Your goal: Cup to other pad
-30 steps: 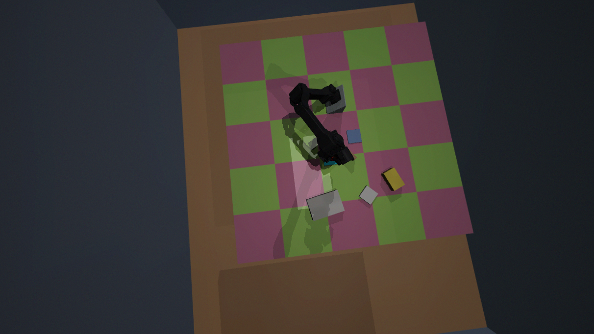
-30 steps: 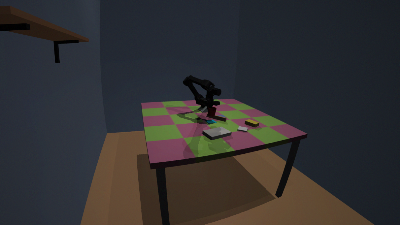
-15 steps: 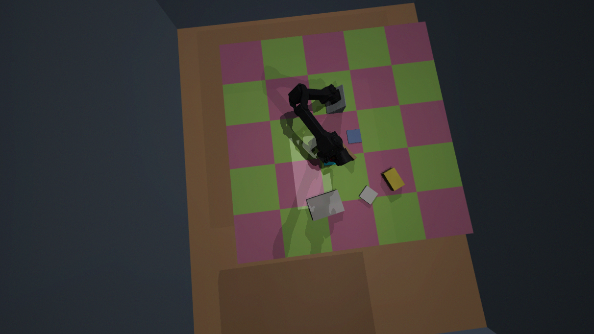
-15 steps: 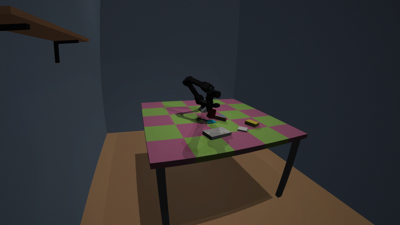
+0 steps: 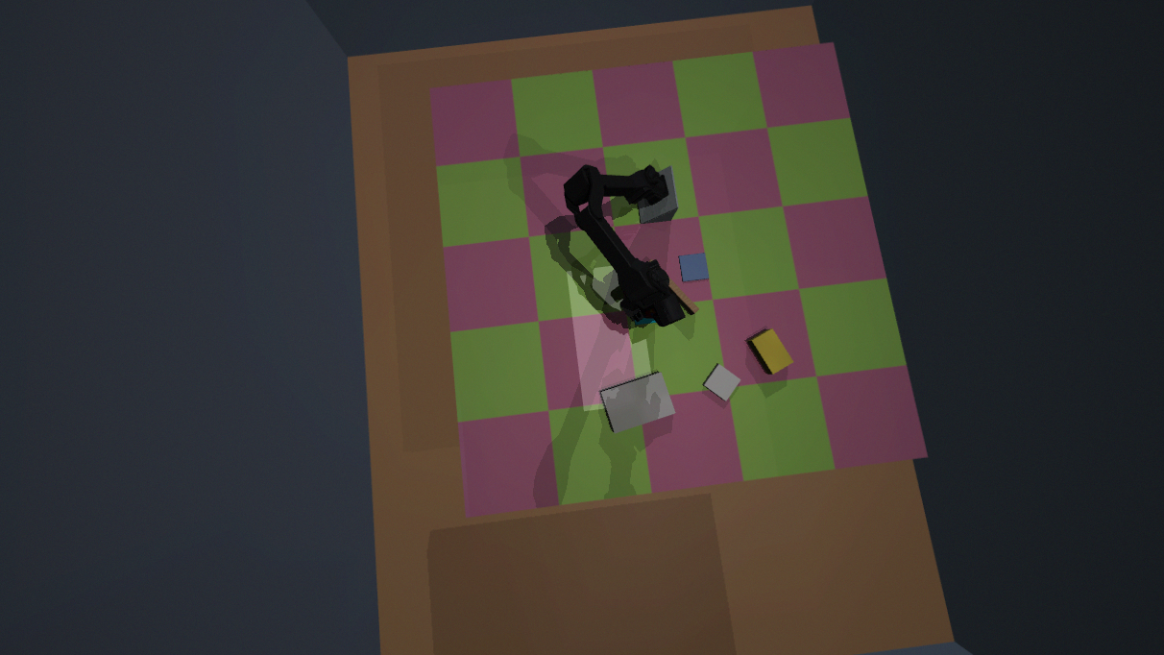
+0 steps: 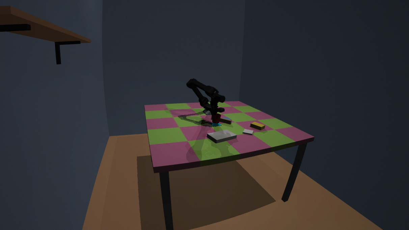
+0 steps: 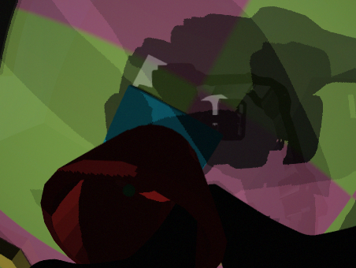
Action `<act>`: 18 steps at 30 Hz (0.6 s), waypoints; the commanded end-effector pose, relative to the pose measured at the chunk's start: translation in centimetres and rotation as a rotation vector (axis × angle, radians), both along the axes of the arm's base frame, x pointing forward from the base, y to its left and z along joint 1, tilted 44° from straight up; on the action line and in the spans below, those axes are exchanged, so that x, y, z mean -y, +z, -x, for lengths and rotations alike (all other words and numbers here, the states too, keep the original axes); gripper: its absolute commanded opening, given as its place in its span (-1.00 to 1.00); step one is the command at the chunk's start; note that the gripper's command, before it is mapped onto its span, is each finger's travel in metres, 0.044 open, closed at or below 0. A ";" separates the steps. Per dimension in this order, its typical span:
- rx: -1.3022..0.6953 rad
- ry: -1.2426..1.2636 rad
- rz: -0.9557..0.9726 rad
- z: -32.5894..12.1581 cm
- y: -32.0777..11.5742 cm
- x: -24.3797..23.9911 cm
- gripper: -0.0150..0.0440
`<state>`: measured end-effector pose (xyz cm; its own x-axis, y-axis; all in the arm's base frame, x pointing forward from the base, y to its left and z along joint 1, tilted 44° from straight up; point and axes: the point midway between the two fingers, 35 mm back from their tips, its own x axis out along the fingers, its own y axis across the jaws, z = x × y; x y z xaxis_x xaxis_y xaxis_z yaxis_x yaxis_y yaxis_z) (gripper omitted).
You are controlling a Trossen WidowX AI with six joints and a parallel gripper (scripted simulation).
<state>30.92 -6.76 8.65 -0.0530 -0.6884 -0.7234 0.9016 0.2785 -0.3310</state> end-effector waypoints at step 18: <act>-0.001 -0.001 0.001 0.1 -0.6 0.7 -0.49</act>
<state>30.81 -7.46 8.00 -0.0535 -0.6891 -0.7227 0.9014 0.2780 -0.3319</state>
